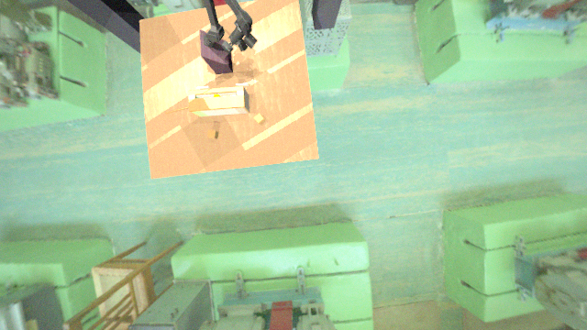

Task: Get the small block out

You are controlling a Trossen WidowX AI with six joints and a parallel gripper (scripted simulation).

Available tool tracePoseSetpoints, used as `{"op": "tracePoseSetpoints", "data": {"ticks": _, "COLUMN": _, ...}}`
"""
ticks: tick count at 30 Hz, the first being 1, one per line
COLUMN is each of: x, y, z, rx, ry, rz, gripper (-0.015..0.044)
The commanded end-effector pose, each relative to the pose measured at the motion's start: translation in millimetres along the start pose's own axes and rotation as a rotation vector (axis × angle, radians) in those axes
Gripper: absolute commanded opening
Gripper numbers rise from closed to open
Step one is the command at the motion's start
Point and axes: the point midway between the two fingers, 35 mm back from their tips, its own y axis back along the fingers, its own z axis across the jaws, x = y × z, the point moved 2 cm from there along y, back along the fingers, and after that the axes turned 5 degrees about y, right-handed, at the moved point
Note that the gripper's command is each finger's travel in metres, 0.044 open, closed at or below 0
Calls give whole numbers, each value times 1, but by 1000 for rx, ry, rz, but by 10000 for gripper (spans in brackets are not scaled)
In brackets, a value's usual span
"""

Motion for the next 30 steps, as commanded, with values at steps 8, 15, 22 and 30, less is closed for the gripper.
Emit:
{"op": "tracePoseSetpoints", "data": {"ticks": 8, "x": -28, "y": 6, "z": -21, "rx": -105, "ry": -337, "rz": 68, "gripper": 400}}
{"op": "tracePoseSetpoints", "data": {"ticks": 15, "x": -61, "y": 8, "z": -74, "rx": -266, "ry": -752, "rz": 65, "gripper": 400}}
{"op": "tracePoseSetpoints", "data": {"ticks": 22, "x": -69, "y": 0, "z": -146, "rx": -453, "ry": -1163, "rz": 73, "gripper": 400}}
{"op": "tracePoseSetpoints", "data": {"ticks": 30, "x": -37, "y": -30, "z": -233, "rx": -729, "ry": -1708, "rz": 128, "gripper": 400}}
